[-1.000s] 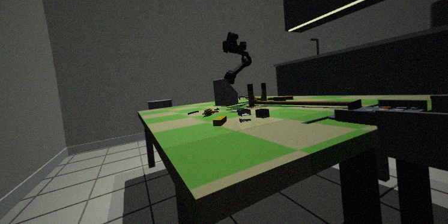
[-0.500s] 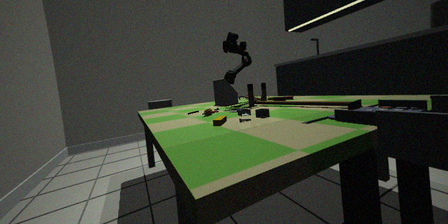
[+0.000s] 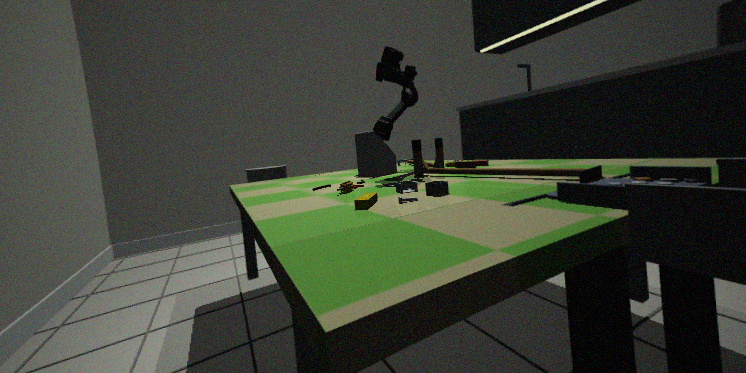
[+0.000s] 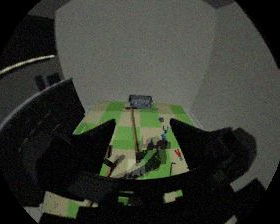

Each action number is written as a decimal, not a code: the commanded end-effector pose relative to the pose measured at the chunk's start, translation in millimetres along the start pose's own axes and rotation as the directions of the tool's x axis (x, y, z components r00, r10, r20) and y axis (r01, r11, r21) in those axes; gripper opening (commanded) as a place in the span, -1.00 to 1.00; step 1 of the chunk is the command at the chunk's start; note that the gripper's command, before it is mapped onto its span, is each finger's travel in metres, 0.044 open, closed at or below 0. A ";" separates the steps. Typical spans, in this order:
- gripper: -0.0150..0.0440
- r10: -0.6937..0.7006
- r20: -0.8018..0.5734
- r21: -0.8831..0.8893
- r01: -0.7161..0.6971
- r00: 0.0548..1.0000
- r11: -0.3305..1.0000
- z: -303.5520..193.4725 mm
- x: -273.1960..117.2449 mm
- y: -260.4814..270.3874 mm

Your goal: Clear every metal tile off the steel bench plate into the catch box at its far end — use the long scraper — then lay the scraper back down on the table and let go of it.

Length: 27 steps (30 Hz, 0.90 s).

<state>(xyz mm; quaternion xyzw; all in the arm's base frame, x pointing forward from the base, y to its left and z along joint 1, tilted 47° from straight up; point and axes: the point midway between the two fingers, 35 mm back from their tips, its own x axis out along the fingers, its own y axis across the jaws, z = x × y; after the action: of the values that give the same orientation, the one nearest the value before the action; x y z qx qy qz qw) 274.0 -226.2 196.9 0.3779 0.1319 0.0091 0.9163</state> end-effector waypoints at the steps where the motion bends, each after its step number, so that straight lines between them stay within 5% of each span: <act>1: 1.00 0.007 -0.030 -0.006 -0.007 1.000 1.000 1.7 11.6 -1.9; 27: 1.00 0.057 -0.210 -0.026 -0.064 0.976 0.998 11.4 83.7 -0.4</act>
<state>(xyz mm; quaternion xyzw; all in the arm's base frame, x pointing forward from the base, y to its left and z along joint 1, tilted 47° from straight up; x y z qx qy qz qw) 349.6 -224.8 190.6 0.3619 0.2046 0.0750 0.9064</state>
